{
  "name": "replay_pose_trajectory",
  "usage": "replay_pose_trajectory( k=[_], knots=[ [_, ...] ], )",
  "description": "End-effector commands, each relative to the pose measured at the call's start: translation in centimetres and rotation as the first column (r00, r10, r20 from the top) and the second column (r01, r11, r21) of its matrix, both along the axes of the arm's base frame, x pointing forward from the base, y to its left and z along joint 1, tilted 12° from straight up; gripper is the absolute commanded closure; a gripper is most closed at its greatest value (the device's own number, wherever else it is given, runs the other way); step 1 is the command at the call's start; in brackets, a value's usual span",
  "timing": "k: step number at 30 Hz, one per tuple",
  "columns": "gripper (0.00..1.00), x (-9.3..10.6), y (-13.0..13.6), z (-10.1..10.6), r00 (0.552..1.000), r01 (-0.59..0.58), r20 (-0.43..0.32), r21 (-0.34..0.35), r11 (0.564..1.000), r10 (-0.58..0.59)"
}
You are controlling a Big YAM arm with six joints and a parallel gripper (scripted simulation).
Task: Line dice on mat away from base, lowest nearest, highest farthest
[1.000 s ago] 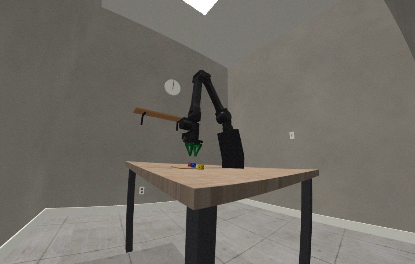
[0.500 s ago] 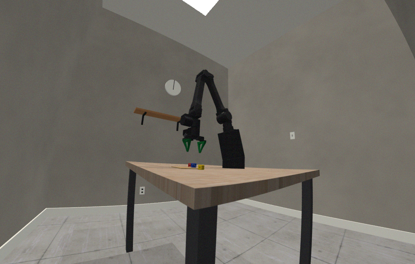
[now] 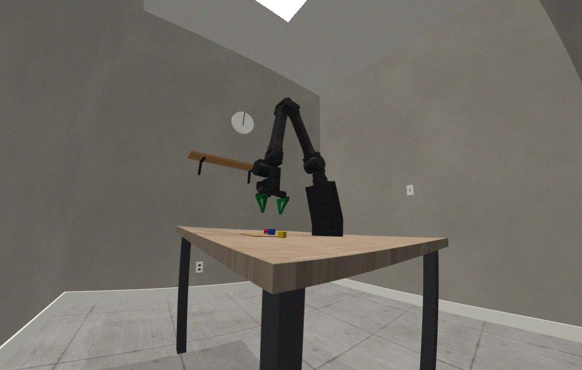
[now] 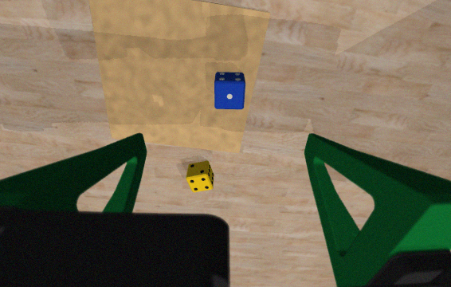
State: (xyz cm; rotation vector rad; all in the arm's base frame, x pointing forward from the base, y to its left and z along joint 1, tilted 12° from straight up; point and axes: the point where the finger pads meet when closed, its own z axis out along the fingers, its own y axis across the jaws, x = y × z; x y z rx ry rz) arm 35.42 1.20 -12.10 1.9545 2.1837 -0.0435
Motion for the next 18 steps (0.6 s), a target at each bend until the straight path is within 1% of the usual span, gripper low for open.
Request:
replay_pose_trajectory(
  k=[1,5,9,12,15,17,18],
  knots=[
    [0.00,0.4,0.3,0.7,1.000,0.002,0.010,-0.001,1.000,-0.002],
    [0.00,0.3,0.2,0.7,1.000,-0.014,0.007,-0.004,1.000,0.014],
    [0.00,0.0,-0.6,0.7,0.999,-0.037,-0.003,-0.008,0.999,0.037],
    [0.00,0.2,-0.8,0.9,0.995,-0.100,-0.002,-0.015,0.995,0.100],
    [0.00,0.5,-1.2,0.9,0.980,-0.200,-0.006,-0.030,0.979,0.200],
    [0.00,0.5,-1.2,0.9,0.980,-0.200,-0.006,-0.030,0.979,0.200],
    [0.00,0.8,-1.4,1.0,0.970,-0.241,-0.009,-0.036,0.970,0.241]
  ],
)
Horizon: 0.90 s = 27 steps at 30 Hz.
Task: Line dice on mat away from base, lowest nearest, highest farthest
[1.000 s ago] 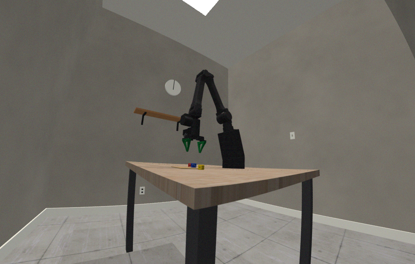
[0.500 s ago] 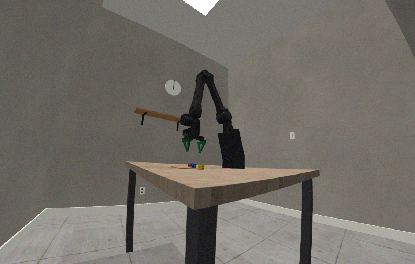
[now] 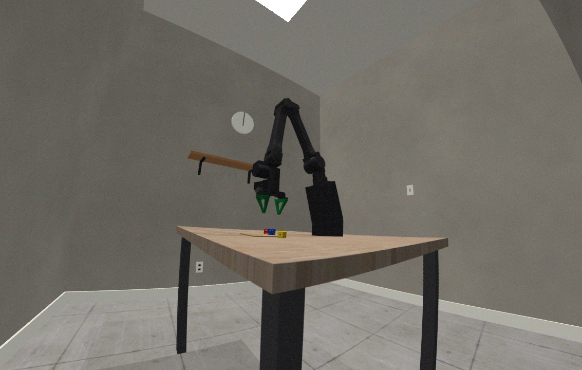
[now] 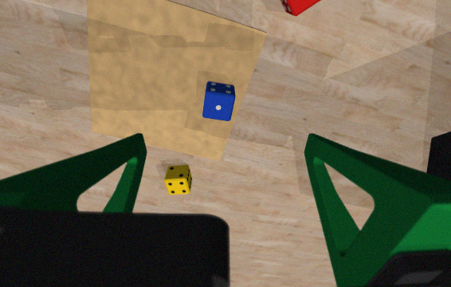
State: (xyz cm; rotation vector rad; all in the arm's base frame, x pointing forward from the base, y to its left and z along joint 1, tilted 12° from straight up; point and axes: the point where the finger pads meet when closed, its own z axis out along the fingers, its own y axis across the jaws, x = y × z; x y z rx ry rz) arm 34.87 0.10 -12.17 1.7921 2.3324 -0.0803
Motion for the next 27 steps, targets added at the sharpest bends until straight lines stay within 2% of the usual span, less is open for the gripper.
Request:
replay_pose_trajectory(
  k=[1,3,8,9,12,13,16,18,21,22,23,24,27],
  knots=[
    [0.00,0.9,-0.6,1.0,0.989,-0.145,0.017,-0.020,0.989,0.145],
    [0.00,0.8,-1.0,1.0,0.970,-0.242,-0.002,-0.033,0.970,0.242],
    [0.00,0.7,-1.6,1.0,0.932,-0.362,-0.028,-0.048,0.931,0.361],
    [0.00,0.6,-1.9,1.0,0.909,-0.416,-0.041,-0.053,0.908,0.414],
    [0.00,0.5,-2.2,1.0,0.876,-0.482,-0.057,-0.059,0.874,0.479],
    [0.00,0.5,-2.4,1.0,0.850,-0.526,-0.068,-0.062,0.848,0.522],
    [0.00,0.4,-2.5,1.0,0.840,-0.543,-0.073,-0.064,0.838,0.538],
    [0.00,0.3,-3.0,1.0,0.768,-0.639,-0.100,-0.068,0.766,0.632],
    [0.00,0.1,-3.5,1.0,0.699,-0.714,-0.125,-0.070,0.697,0.704],
    [0.00,0.1,-3.5,1.0,0.698,-0.715,-0.125,-0.070,0.696,0.705],
    [0.00,0.0,-3.8,1.0,0.653,-0.756,-0.139,-0.070,0.650,0.744],
    [0.00,0.0,-3.8,1.0,0.641,-0.767,-0.143,-0.070,0.638,0.754],
    [0.00,-0.2,-4.3,1.0,0.550,-0.834,-0.169,-0.066,0.548,0.818]
  ],
)
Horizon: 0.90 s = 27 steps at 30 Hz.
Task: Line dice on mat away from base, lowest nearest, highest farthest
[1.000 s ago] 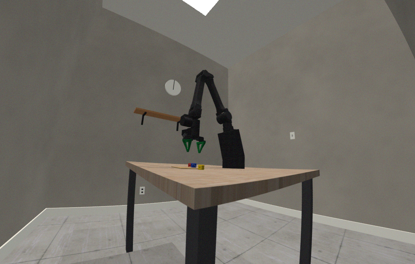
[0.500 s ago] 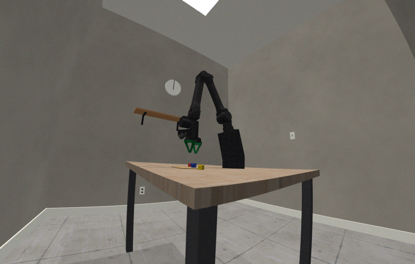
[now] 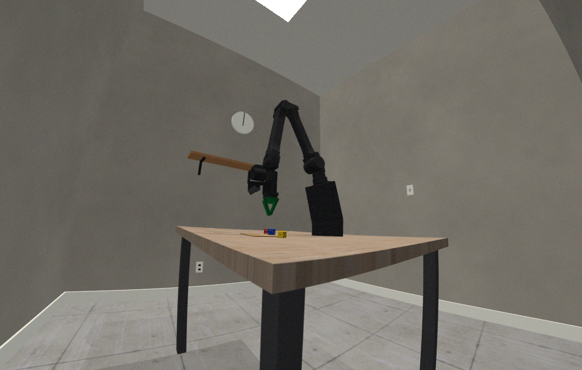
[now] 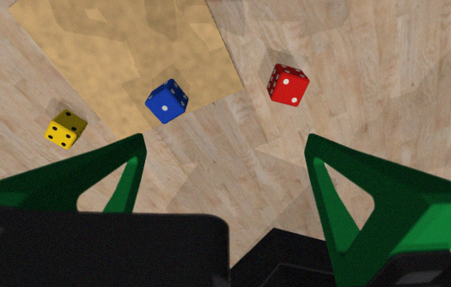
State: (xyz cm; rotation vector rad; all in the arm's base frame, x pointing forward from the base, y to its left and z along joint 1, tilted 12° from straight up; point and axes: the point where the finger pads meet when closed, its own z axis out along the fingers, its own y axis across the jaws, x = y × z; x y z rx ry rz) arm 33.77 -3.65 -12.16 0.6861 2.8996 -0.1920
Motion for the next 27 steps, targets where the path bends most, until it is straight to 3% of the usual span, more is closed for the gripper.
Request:
replay_pose_trajectory(
  k=[1,6,8,12,21,24,26,27],
  knots=[
    [0.00,0.9,-0.7,1.0,0.982,-0.188,0.012,-0.032,0.982,0.189],
    [0.00,0.8,-1.1,0.9,0.962,-0.272,-0.005,-0.043,0.961,0.272],
    [0.00,0.6,-1.6,0.9,0.923,-0.385,-0.031,-0.056,0.921,0.384],
    [0.00,0.4,-2.1,0.9,0.876,-0.481,-0.055,-0.065,0.874,0.478],
    [0.00,-0.2,-3.4,0.9,0.683,-0.729,-0.130,-0.076,0.680,0.719],
    [0.00,-0.3,-3.5,0.9,0.666,-0.745,-0.135,-0.075,0.663,0.734],
    [0.00,-0.5,-3.9,0.9,0.578,-0.815,-0.162,-0.072,0.575,0.800],
    [0.00,-0.5,-3.9,0.9,0.577,-0.816,-0.162,-0.072,0.574,0.800]
  ],
)
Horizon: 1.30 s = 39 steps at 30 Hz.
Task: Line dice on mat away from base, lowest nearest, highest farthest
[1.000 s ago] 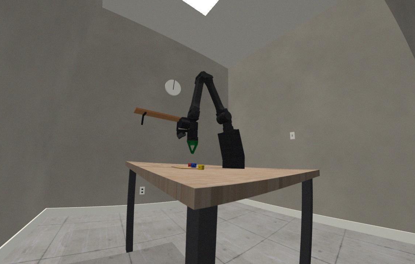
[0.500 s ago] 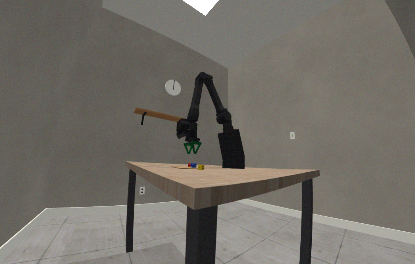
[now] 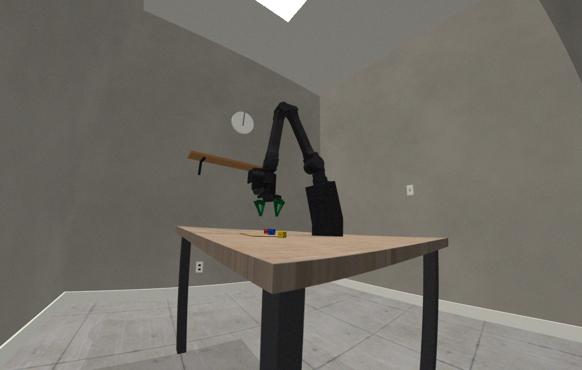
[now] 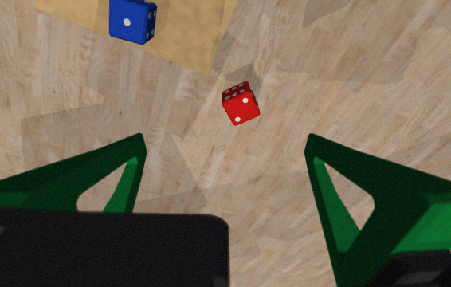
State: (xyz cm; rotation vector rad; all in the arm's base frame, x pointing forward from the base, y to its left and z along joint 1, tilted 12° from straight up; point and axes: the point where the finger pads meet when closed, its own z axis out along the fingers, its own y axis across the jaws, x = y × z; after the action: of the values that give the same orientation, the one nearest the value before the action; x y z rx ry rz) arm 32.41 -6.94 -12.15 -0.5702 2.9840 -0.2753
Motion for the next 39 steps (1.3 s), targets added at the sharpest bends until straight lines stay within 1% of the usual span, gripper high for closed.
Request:
replay_pose_trajectory(
  k=[1,2,3,6,9,11,13,14,19,20,39],
  knots=[
    [0.00,0.7,-0.8,0.9,0.984,-0.177,0.011,-0.035,0.984,0.177],
    [0.00,0.6,-1.0,0.9,0.976,-0.218,0.003,-0.040,0.975,0.218],
    [0.00,0.6,-1.0,0.9,0.975,-0.223,0.002,-0.040,0.974,0.223],
    [0.00,0.4,-1.5,0.9,0.943,-0.333,-0.023,-0.054,0.942,0.332],
    [0.00,0.3,-1.8,0.9,0.915,-0.403,-0.039,-0.063,0.913,0.402],
    [0.00,0.3,-1.9,0.9,0.902,-0.431,-0.045,-0.066,0.900,0.429],
    [0.00,0.3,-1.9,0.9,0.902,-0.431,-0.045,-0.066,0.900,0.429],
    [0.00,0.4,-1.3,0.9,0.889,-0.458,-0.048,-0.067,0.886,0.456],
    [0.00,0.1,-1.6,0.8,0.885,-0.465,-0.055,-0.066,0.883,0.462],
    [0.61,0.1,-1.6,0.8,0.885,-0.465,-0.055,-0.066,0.883,0.462],
    [0.61,0.1,-1.6,0.8,0.886,-0.463,-0.054,-0.065,0.884,0.460]
  ],
)
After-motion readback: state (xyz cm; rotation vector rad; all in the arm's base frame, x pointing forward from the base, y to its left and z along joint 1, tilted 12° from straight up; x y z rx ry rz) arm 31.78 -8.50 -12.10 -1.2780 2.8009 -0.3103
